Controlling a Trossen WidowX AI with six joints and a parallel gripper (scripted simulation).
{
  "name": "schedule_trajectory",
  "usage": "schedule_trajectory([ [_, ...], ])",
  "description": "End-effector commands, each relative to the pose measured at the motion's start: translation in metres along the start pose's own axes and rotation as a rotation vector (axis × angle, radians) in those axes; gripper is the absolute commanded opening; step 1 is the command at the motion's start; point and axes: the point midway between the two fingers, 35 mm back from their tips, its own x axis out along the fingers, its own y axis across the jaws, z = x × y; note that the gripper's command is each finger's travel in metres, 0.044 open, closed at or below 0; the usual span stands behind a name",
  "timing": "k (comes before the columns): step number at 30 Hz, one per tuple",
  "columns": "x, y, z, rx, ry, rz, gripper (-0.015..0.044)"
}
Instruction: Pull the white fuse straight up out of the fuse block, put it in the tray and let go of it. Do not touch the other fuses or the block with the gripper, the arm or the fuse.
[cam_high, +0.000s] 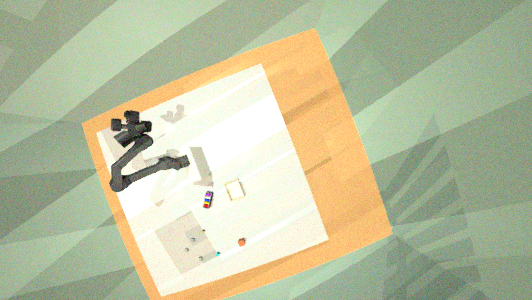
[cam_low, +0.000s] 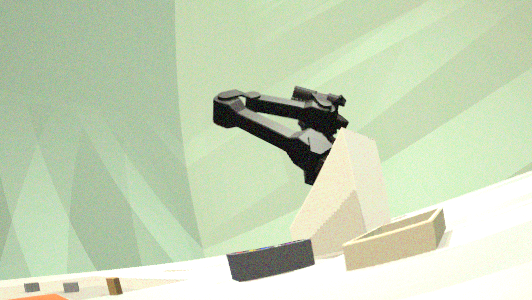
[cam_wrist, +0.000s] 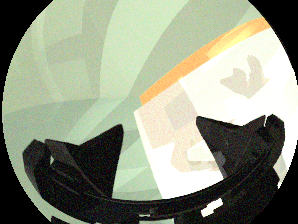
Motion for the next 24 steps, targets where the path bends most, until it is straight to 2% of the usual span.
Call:
schedule_trajectory([
  [1, -0.001, 0.000, 0.002, -0.001, -0.009, 0.004, 0.0374],
  [6, -0.040, 0.009, 0.050, -0.033, -0.261, 0.092, 0.0243],
  [13, -0.127, 0.008, 0.112, -0.087, -0.699, 0.149, 0.0067],
  [19, -0.218, -0.009, 0.139, -0.113, -1.081, 0.104, 0.0067],
  [24, -0.295, -0.030, 0.137, -0.115, -1.363, 0.019, 0.0067],
])
